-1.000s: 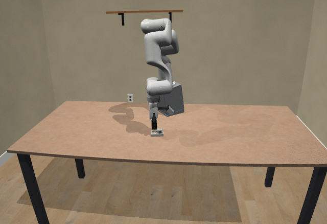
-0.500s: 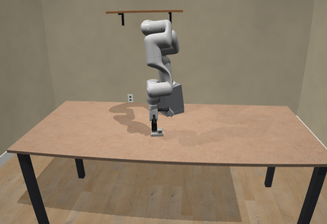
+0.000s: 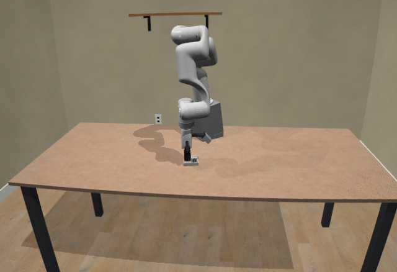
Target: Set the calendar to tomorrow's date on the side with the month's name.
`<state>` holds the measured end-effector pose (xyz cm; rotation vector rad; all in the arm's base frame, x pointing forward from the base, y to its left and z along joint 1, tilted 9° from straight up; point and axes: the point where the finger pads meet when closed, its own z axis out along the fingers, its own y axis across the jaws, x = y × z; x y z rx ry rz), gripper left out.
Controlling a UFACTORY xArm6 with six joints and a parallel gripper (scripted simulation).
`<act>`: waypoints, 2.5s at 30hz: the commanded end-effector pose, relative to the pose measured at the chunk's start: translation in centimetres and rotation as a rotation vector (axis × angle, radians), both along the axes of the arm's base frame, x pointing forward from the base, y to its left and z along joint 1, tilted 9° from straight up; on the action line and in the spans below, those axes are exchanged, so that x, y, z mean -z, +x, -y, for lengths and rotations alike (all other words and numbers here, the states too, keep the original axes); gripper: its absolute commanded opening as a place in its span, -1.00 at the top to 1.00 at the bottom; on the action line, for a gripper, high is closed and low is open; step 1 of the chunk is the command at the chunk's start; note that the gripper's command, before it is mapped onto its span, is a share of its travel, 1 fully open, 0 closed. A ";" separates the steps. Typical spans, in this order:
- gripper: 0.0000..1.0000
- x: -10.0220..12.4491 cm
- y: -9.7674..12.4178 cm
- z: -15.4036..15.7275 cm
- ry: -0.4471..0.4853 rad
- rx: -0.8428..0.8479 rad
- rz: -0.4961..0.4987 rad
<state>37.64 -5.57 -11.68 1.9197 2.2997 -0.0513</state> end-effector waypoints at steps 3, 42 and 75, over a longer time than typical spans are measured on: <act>0.47 0.1 0.1 0.0 0.000 0.000 0.003; 0.47 0.4 0.2 0.0 0.000 0.000 0.003; 0.47 1.1 0.2 0.1 0.000 0.000 0.003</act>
